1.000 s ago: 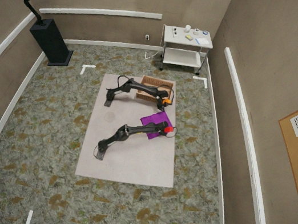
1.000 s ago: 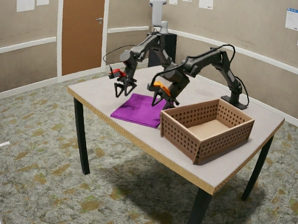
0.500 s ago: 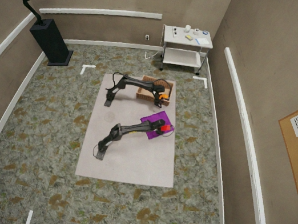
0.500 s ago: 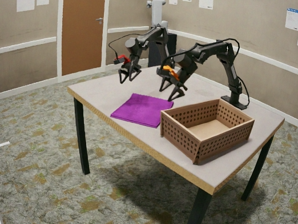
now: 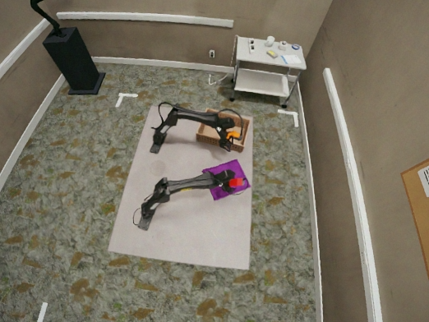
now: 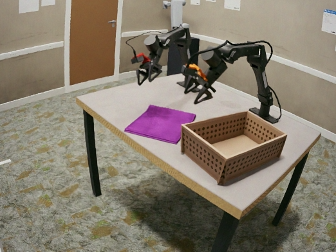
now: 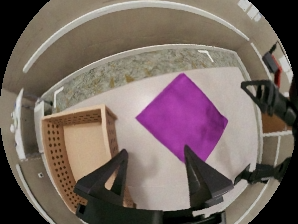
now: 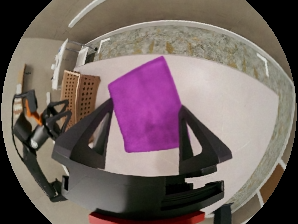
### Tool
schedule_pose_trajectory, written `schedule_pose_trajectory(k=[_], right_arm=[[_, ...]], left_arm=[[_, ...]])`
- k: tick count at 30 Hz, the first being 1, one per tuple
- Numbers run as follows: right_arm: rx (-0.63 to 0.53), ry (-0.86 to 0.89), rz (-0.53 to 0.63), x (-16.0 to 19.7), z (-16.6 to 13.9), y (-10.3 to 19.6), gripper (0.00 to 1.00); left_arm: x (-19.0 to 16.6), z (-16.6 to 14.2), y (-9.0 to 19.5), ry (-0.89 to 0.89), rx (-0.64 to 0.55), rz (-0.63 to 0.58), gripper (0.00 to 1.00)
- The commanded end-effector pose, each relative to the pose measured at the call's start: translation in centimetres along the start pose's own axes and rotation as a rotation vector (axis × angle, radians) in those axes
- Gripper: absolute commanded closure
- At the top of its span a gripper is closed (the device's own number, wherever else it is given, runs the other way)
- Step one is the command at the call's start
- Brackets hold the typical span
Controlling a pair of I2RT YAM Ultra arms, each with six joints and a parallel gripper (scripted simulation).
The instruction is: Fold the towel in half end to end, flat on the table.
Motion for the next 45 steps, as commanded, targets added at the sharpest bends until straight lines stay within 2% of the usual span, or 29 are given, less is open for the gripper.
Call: schedule_pose_trajectory(k=[1, 45], right_arm=[[-0.03, 0.003, 0.017, 0.36, 1.31, 1.74, 0.16], [-0.043, 0.005, 0.026, 0.58, 1.63, 1.79, 0.16]], left_arm=[[-0.44, 1.79, 2.29, -0.022, -0.064, -0.01, 0.22], [-0.43, 1.91, 2.31, -0.024, -0.069, -0.01, 0.22]])
Point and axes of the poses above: on each arm, the point where the finger pads meet when closed, its own y axis back along the fingers, its own x axis across the jaws, z = x × y, the point moved 2 cm from there along y, back along the fingers, and after that the axes turned 3 degrees about -y, right-handed, at the moved point
